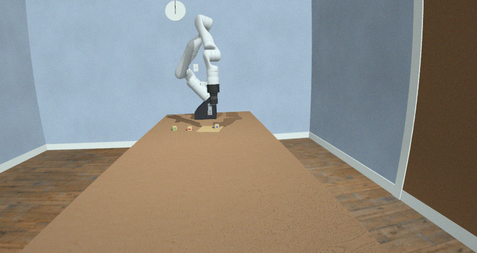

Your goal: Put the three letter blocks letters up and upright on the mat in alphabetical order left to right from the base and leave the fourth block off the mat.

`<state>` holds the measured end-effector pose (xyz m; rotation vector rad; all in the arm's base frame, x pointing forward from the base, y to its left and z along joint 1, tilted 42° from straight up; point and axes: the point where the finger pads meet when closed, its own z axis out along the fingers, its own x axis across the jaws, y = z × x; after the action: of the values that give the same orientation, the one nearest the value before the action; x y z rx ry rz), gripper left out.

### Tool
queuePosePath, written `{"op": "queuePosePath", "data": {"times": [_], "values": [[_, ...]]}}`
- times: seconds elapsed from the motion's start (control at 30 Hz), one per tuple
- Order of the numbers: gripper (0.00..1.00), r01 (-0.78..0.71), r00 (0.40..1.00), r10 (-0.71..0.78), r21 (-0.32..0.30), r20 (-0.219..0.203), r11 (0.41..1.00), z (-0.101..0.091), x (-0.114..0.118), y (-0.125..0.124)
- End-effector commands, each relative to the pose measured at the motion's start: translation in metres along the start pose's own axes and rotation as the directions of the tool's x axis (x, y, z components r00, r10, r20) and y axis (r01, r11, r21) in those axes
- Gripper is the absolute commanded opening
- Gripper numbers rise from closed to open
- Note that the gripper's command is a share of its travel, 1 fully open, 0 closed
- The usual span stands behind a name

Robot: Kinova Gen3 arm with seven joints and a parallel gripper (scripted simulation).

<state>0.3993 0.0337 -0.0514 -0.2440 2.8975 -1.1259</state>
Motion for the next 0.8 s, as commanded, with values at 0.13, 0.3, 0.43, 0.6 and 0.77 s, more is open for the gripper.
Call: {"op": "queuePosePath", "data": {"times": [0.13,0.3,0.43,0.6,0.77], "values": [[0.49,-0.004,1.000,0.004,0.002,-0.007,1.000,0.036,0.004,-0.001],[0.49,-0.004,1.000,0.004,0.002,-0.007,1.000,0.051,0.004,-0.001],[0.49,-0.004,1.000,0.004,0.002,-0.007,1.000,0.068,0.004,-0.001],[0.49,-0.004,1.000,0.004,0.002,-0.007,1.000,0.082,0.004,-0.001],[0.49,-0.004,1.000,0.004,0.002,-0.007,1.000,0.086,0.004,-0.001]]}}
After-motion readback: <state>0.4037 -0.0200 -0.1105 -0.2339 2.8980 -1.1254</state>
